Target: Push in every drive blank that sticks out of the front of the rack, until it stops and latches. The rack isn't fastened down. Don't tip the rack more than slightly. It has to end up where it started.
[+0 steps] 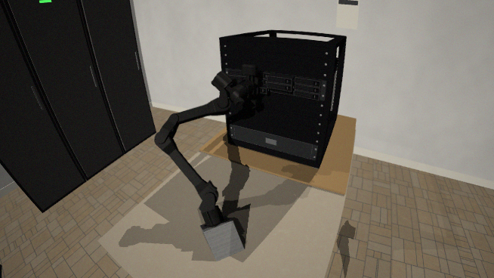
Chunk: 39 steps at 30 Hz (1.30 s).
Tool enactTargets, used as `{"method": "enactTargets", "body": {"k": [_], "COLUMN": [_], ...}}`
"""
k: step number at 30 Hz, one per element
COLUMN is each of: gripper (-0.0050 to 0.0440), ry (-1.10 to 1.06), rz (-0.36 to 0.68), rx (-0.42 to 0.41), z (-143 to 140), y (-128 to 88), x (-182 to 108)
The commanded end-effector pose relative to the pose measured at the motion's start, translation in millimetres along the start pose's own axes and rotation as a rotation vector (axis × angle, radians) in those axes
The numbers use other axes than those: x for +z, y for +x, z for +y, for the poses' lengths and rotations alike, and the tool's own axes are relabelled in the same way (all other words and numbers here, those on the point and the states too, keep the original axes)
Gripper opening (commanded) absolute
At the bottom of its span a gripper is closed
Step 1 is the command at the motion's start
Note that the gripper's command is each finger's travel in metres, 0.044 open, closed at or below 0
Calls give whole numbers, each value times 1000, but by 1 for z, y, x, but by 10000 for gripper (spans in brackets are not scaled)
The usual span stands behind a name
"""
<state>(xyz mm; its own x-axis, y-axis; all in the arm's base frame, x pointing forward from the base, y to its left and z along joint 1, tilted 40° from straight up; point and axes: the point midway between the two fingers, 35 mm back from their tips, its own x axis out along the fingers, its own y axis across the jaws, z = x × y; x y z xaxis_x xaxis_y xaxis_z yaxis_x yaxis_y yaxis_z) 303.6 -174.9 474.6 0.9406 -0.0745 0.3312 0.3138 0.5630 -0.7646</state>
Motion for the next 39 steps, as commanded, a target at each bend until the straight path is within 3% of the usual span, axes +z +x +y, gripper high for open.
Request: {"method": "enactTargets", "body": {"k": [1, 29, 39], "gripper": [-50, -50, -50], "ry": [-16, -16, -16], "rz": [-9, -9, -9], "rx": [-12, -12, -12], "z": [-6, -6, -6], "y": [1, 3, -37], "x": [6, 6, 6]}}
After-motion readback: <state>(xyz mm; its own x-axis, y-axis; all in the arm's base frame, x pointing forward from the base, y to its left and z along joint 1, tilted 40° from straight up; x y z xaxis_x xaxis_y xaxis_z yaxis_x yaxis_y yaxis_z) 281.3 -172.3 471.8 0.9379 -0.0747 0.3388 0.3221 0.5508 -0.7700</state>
